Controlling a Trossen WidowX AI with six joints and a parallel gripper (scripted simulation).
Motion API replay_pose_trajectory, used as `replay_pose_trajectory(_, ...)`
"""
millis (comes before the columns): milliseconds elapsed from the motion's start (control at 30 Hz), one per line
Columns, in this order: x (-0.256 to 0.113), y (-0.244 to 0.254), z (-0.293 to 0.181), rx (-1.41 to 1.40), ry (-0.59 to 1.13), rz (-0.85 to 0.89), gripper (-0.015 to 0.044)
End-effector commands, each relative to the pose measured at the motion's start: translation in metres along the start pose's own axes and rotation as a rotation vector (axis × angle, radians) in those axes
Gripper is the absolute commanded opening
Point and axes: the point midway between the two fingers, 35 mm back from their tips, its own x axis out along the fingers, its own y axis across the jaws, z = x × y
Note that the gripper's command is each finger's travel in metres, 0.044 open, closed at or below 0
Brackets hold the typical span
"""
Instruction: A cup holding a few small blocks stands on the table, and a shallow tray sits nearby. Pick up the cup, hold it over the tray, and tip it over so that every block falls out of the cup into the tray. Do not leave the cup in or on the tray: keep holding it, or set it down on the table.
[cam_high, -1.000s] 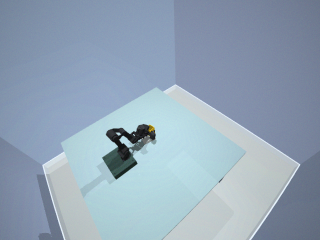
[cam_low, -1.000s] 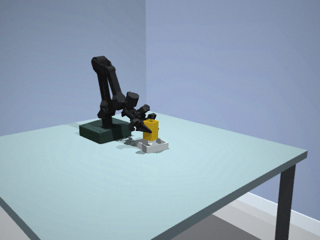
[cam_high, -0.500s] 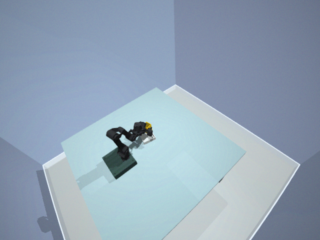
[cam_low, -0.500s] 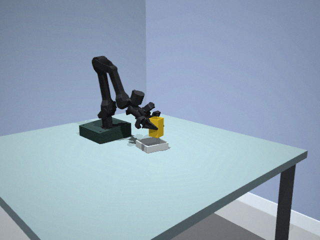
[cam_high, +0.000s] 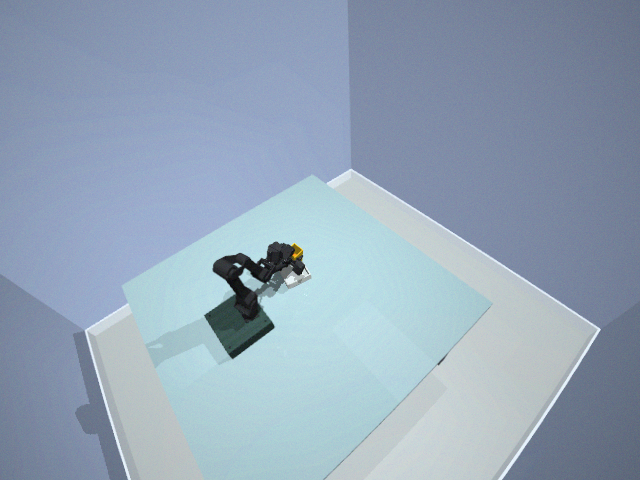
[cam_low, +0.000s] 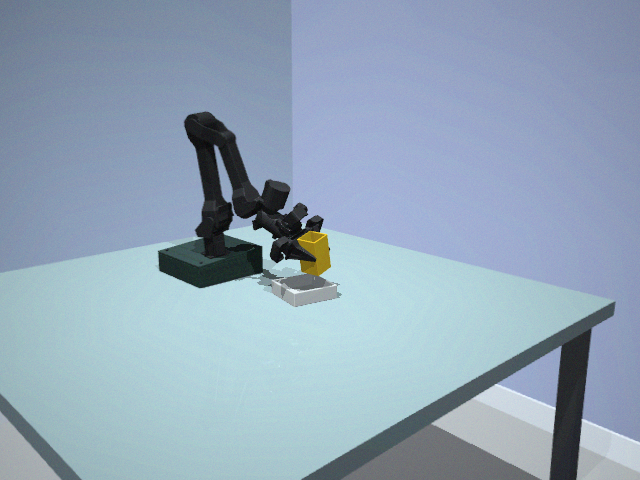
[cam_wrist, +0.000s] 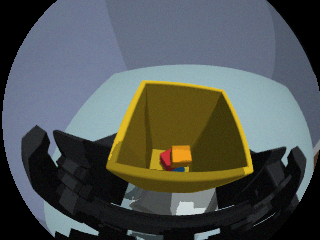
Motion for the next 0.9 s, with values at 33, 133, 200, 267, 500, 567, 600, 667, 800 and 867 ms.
replay_pose_trajectory(33, 0.0009, 0.0002, 0.0014, 0.127, -0.006, -0.001, 0.0000)
replay_pose_trajectory(133, 0.0011, 0.0003, 0.0013, 0.192, -0.006, -0.001, 0.0000)
replay_pose_trajectory(200, 0.0013, 0.0003, 0.0012, 0.236, -0.006, -0.001, 0.0000)
replay_pose_trajectory(267, 0.0014, 0.0003, 0.0011, 0.280, -0.006, -0.001, 0.0000)
replay_pose_trajectory(500, 0.0020, 0.0004, 0.0008, 0.433, -0.006, 0.000, 0.0000)
replay_pose_trajectory(567, 0.0022, 0.0004, 0.0007, 0.476, -0.006, 0.000, 0.0000)
replay_pose_trajectory(600, 0.0022, 0.0005, 0.0007, 0.498, -0.006, 0.000, 0.0000)
replay_pose_trajectory(667, 0.0024, 0.0005, 0.0006, 0.542, -0.006, 0.000, 0.0000)
replay_pose_trajectory(800, 0.0027, 0.0005, 0.0004, 0.629, -0.006, 0.000, 0.0000)
replay_pose_trajectory(867, 0.0029, 0.0006, 0.0004, 0.673, -0.006, 0.001, 0.0000)
